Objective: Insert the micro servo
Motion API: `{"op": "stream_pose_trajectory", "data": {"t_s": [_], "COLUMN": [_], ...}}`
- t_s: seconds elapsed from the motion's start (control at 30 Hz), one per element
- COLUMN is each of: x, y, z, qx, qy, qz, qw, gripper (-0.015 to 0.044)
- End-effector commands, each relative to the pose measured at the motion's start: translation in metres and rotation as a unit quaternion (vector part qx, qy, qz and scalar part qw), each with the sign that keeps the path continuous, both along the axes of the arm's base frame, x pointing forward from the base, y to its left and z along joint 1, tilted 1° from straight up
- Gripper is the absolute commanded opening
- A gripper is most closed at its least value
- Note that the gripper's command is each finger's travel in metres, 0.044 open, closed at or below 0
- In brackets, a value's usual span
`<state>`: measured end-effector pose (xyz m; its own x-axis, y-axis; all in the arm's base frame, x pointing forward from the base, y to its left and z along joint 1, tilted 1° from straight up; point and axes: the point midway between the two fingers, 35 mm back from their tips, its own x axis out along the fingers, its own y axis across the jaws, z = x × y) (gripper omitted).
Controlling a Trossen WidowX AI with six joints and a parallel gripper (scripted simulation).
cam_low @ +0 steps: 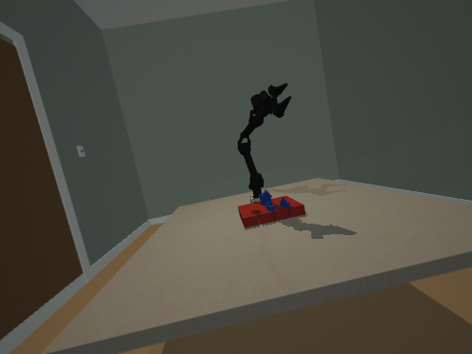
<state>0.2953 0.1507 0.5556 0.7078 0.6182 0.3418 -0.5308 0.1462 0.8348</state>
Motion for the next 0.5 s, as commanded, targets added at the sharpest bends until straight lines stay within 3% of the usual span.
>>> {"op": "stream_pose_trajectory", "data": {"t_s": [0.0,0.47], "x": [0.019,0.06], "y": [-0.003,-0.029], "z": [-0.026,-0.115], "qx": [0.01,0.067], "qy": [0.066,0.287], "qz": [-0.01,-0.063], "qw": [0.998,0.953], "gripper": [0.044,0.044]}}
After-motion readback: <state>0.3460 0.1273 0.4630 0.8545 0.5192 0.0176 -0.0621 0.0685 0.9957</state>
